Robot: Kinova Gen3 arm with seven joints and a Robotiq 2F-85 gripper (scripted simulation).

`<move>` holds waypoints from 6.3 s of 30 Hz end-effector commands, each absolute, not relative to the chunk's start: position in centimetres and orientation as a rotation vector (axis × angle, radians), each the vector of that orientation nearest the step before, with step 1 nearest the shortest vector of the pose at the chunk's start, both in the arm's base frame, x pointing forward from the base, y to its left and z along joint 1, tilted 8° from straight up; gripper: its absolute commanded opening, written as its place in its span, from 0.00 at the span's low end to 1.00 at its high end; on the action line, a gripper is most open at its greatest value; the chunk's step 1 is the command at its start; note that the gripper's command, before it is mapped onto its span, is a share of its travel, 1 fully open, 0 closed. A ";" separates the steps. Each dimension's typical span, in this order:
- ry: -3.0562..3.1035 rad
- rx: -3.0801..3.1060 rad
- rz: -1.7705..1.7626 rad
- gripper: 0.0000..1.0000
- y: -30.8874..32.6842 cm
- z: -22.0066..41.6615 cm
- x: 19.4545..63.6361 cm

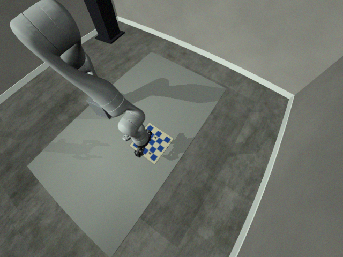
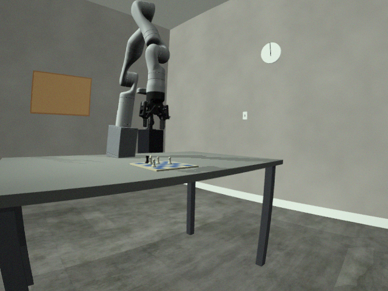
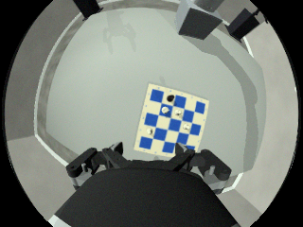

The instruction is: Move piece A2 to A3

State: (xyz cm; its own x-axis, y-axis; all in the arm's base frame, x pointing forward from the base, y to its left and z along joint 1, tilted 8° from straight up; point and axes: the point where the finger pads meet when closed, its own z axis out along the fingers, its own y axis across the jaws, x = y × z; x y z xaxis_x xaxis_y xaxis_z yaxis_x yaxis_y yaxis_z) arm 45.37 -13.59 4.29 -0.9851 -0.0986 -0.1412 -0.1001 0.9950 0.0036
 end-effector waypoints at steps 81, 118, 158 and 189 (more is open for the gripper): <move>2.035 -2.247 -0.145 0.34 -13.5 -0.3 46.0; 2.035 -2.248 -0.144 0.34 -13.5 -1.3 46.1; 2.035 -2.247 -0.144 0.34 -13.4 -5.4 46.8; 2.035 -2.248 -0.144 0.34 -13.4 -5.5 46.8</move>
